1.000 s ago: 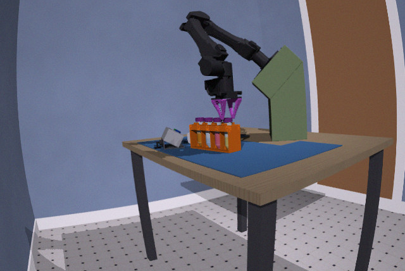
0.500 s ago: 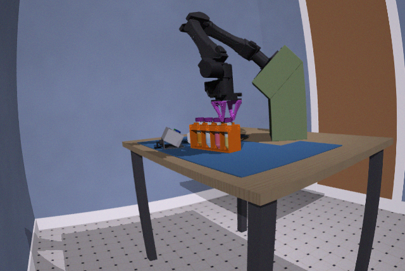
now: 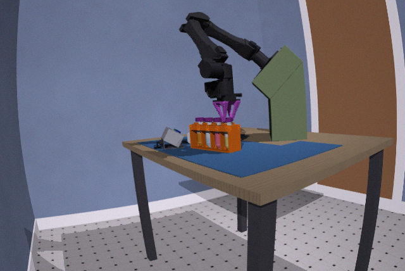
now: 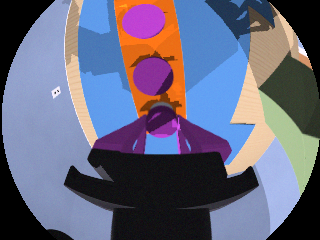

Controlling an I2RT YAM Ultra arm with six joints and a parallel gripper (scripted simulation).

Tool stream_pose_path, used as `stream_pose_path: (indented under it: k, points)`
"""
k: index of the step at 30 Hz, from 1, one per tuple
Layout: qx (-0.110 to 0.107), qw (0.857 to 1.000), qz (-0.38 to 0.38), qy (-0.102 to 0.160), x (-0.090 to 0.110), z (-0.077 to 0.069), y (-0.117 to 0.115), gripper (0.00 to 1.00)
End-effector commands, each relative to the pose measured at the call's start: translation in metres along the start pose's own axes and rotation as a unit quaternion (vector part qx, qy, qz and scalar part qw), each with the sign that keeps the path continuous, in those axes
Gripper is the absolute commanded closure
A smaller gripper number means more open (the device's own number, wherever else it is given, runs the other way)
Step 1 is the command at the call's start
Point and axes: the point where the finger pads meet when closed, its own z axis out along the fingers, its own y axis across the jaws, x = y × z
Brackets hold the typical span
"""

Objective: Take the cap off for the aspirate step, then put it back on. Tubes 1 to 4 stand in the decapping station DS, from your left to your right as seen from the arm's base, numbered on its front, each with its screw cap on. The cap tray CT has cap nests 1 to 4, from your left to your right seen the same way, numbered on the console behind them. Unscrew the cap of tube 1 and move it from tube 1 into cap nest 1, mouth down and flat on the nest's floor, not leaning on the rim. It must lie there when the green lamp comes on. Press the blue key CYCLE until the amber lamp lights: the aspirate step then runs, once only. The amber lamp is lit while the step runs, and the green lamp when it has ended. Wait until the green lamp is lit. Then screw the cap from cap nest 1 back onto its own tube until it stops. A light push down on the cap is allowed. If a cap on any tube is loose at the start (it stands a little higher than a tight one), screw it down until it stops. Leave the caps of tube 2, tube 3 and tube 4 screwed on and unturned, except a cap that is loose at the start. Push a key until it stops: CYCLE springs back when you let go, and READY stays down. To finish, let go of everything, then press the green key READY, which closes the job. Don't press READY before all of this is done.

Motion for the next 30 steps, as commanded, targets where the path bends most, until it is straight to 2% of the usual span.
stream_pose_path:
  k: [1,4,9,11,14,20,26,28,30]
  points:
    - [-0.005,1.0,0.0,0.001,0.0011,-0.0025,0.0032,1.0]
    - [-0.005,1.0,0.0,0.001,0.0011,-0.0025,0.0032,1.0]
    - [-0.005,0.992,-0.125,0.001,0.0011,-0.0026,0.0033,1.0]
    - [-0.005,0.992,-0.125,0.001,0.0011,-0.0026,0.0033,1.0]
    - [-0.005,0.98,-0.199,0.0,0.0011,-0.0027,0.0033,1.0]
    - [-0.005,0.939,-0.343,0.0,0.0011,-0.0029,0.0033,1.0]
    - [-0.005,0.878,-0.479,-0.001,0.0011,-0.0031,0.0033,1.0]
    - [-0.005,0.878,-0.479,-0.001,0.0011,-0.0031,0.0033,1.0]
    - [-0.005,0.852,-0.523,-0.001,0.0011,-0.0031,0.0033,1.0]
